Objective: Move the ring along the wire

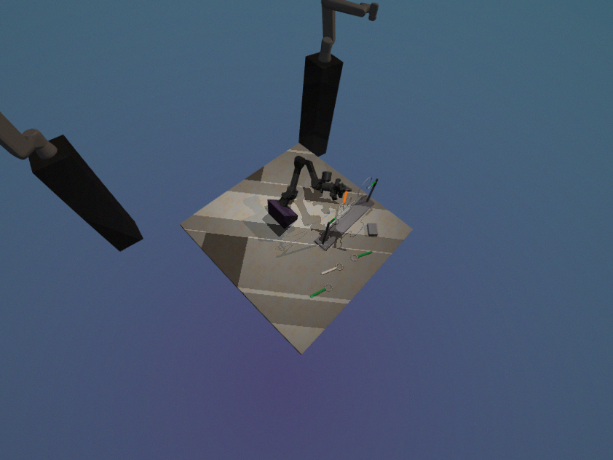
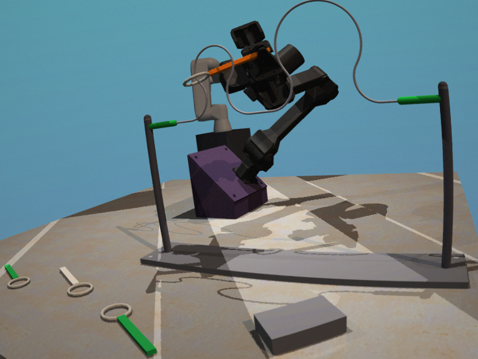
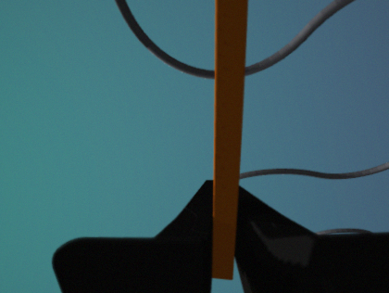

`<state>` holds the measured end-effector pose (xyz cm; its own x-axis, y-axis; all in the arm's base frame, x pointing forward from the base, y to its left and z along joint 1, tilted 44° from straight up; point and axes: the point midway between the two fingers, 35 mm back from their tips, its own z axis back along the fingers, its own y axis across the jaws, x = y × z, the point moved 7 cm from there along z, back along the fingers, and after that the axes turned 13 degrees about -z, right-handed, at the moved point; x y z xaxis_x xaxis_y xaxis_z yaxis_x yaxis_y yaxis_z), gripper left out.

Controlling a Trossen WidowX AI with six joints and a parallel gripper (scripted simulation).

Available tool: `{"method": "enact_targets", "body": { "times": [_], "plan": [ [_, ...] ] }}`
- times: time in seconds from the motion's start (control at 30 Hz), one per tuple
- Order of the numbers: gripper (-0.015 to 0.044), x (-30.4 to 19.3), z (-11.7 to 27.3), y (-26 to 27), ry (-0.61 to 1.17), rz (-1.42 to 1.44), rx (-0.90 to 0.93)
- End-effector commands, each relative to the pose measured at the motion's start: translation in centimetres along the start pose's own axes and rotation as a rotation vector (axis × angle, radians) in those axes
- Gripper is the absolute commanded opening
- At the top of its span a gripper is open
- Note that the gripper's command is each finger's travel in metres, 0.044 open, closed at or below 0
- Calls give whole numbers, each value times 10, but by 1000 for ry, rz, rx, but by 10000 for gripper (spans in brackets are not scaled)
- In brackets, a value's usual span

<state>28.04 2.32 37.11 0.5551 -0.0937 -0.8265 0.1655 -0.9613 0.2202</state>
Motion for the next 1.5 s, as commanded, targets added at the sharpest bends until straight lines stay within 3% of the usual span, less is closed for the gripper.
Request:
{"method": "enact_targets", "body": {
  "times": [0.0,0.57,1.47],
  "plan": [
    [-150,-3,-1,1,7,-72,43],
    [-150,-2,-1,-17,11,-56,34],
    [-150,29,17,-76,14,449,-252]
  ]
}}
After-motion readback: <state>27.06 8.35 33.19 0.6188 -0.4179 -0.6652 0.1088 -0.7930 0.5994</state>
